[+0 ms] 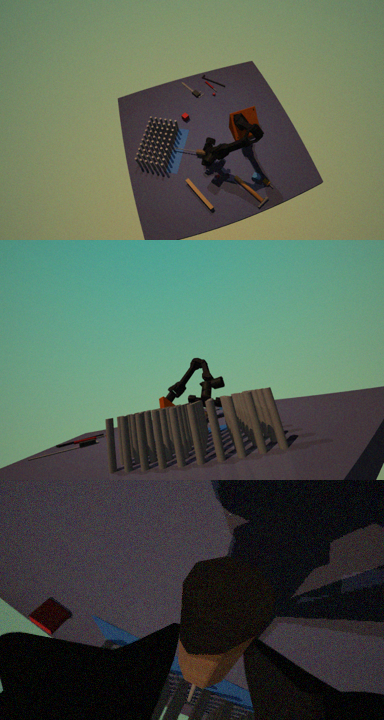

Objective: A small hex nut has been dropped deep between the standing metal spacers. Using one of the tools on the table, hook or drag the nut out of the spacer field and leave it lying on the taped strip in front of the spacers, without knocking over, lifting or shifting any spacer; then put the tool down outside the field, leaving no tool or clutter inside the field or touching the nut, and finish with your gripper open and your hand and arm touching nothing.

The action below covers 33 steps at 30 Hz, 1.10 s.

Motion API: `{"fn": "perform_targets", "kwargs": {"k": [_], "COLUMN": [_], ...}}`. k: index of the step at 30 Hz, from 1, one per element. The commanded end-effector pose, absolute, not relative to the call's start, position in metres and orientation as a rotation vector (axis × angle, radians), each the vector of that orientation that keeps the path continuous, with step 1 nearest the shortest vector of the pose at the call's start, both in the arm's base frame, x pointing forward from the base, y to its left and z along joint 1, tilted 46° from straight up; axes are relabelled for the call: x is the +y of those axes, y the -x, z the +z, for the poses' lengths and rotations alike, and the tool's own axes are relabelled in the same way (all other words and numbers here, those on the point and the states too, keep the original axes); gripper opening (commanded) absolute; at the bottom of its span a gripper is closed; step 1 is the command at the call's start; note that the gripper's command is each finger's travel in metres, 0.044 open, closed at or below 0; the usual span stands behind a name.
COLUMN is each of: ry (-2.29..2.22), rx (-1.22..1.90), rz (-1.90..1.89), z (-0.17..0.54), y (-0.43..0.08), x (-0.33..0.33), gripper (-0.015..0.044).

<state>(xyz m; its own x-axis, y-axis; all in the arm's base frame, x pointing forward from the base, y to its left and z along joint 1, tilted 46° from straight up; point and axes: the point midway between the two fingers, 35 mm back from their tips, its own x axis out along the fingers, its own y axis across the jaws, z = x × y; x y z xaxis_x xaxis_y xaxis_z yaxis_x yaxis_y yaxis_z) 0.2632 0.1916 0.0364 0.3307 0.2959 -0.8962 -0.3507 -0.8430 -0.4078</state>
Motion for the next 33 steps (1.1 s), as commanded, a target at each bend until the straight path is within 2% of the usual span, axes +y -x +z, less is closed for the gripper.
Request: {"fn": "perform_targets", "kwargs": {"k": [1,8,19,33], "ry": [2.059,2.059,2.055,2.06], "rx": [0.048,0.047,0.051,0.055], "rz": [1.541,1.54,1.543,1.549], "z": [0.041,0.045,0.062,0.1], "y": [-0.267,-0.264,-0.228,-0.247], "x": [0.188,0.186,0.187,0.151], "gripper": [0.0,0.0,0.0,0.0]}}
